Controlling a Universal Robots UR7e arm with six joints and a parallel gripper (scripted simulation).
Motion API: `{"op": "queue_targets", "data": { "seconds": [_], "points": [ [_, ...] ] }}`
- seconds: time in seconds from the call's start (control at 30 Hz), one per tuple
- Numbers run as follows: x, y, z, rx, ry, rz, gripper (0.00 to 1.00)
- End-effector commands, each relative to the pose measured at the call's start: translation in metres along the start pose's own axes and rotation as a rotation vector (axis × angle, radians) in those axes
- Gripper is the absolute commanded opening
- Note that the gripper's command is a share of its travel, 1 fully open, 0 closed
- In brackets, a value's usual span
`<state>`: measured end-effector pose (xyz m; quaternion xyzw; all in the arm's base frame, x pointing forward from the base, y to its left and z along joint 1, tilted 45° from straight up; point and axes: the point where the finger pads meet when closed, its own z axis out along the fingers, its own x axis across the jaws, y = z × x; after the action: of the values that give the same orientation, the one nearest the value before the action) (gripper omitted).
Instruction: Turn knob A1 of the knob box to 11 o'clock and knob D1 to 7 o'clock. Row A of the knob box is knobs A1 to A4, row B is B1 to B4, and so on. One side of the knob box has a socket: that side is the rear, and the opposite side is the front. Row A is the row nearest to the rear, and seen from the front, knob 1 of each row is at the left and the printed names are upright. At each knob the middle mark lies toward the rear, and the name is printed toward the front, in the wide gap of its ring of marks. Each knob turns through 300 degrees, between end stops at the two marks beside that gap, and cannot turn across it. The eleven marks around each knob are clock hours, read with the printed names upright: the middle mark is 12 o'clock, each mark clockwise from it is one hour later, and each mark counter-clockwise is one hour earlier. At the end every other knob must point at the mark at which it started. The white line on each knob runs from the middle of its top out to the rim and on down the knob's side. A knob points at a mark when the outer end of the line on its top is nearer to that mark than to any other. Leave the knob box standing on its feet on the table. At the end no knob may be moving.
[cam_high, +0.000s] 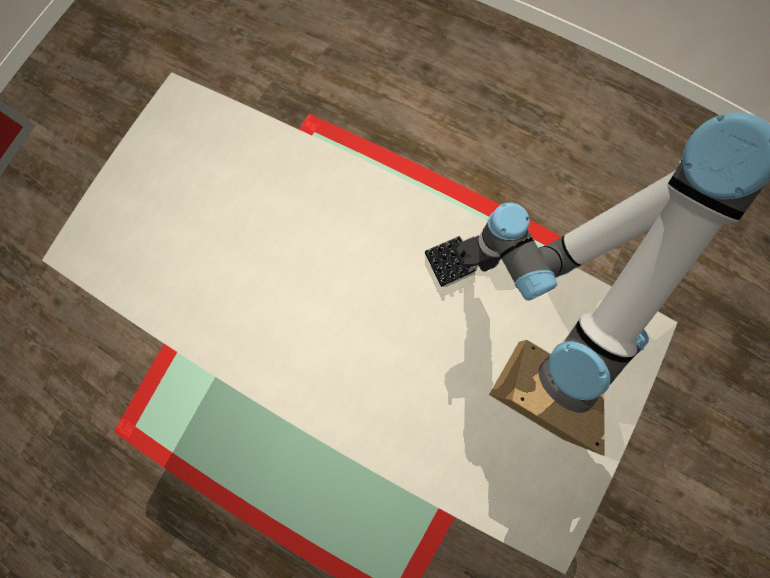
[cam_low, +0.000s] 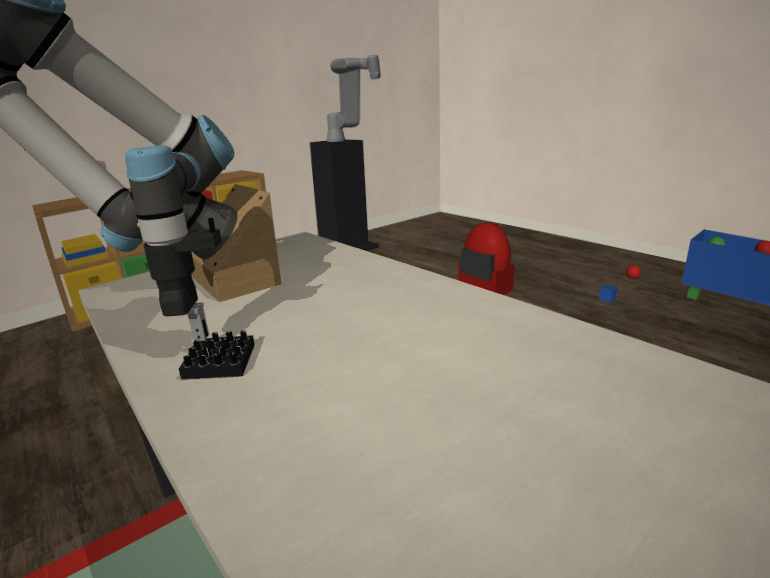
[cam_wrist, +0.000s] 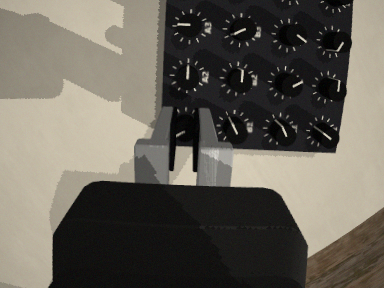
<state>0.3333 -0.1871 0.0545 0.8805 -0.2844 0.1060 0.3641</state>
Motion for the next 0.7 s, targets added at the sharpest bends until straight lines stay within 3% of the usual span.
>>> {"op": "queue_targets", "data": {
  "seconds": [0.0,0.43,0.47,0.67],
  "points": [
    [0.0002,0.0000,-0.0002,0.000,0.001,0.004,0.30],
    [0.0002,0.0000,-0.0002,0.000,0.001,0.004,0.30],
    [0.0002,0.0000,-0.0002,0.000,0.001,0.004,0.46],
    [0.0002,0.0000,-0.0002,0.000,0.001,0.004,0.46]
  ]
}}
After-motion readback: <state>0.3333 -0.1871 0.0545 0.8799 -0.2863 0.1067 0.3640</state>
